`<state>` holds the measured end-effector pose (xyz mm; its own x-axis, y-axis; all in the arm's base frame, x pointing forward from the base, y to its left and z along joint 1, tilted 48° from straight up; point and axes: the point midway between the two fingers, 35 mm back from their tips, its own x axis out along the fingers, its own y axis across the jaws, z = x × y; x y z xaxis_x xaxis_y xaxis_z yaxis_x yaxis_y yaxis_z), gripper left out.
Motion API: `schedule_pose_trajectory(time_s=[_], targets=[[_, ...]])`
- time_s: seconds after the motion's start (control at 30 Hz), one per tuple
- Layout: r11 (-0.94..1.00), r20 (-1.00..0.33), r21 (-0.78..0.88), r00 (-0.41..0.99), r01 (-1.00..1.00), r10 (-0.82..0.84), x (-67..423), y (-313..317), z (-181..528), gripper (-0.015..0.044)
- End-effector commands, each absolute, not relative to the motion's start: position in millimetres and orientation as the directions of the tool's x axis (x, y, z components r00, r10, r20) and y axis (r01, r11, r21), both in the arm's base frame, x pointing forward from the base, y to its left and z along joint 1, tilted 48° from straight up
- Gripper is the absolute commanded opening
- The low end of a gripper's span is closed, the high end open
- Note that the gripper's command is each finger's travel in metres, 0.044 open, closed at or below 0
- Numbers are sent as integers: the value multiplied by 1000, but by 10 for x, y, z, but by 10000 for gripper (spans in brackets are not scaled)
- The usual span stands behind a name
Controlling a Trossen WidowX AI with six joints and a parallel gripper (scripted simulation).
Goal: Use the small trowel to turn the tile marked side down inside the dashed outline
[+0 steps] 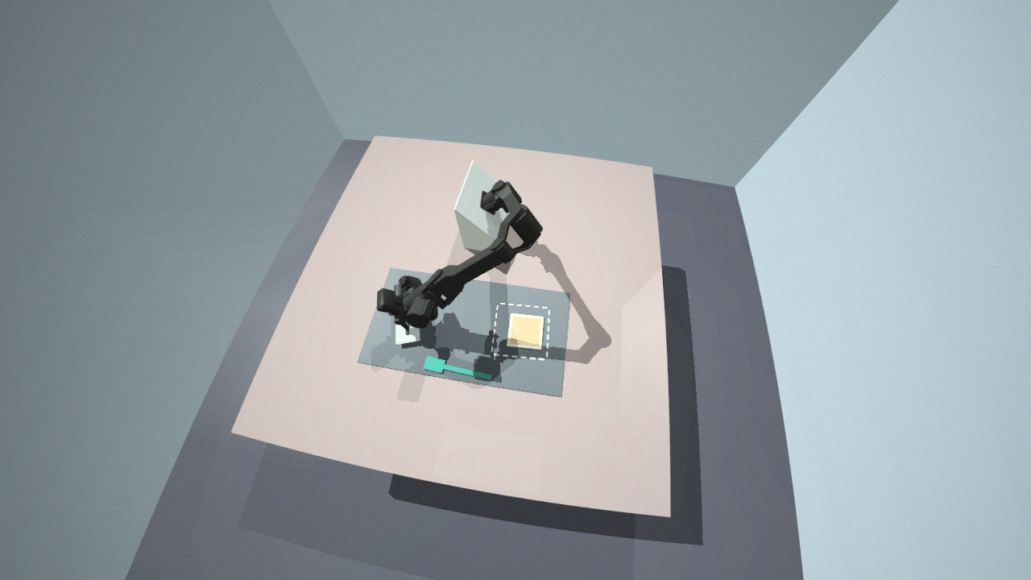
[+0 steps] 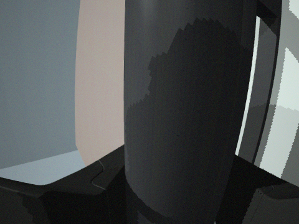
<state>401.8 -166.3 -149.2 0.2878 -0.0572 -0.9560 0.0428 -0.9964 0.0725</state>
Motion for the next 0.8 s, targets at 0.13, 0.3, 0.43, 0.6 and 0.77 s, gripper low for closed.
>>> schedule_pose_trajectory(time_s=[0.13, 0.3, 0.43, 0.6, 0.77], targets=[[-996, -958, 79, 281, 34, -66, 4014, -1596, -1597, 0], [-996, -958, 78, 281, 34, -66, 4019, -1567, -1623, 26], [-996, -958, 78, 281, 34, -66, 4019, -1567, -1623, 131], [-996, -958, 78, 281, 34, -66, 4019, -1567, -1623, 263], [-996, -958, 78, 281, 34, -66, 4019, -1567, -1623, 300]])
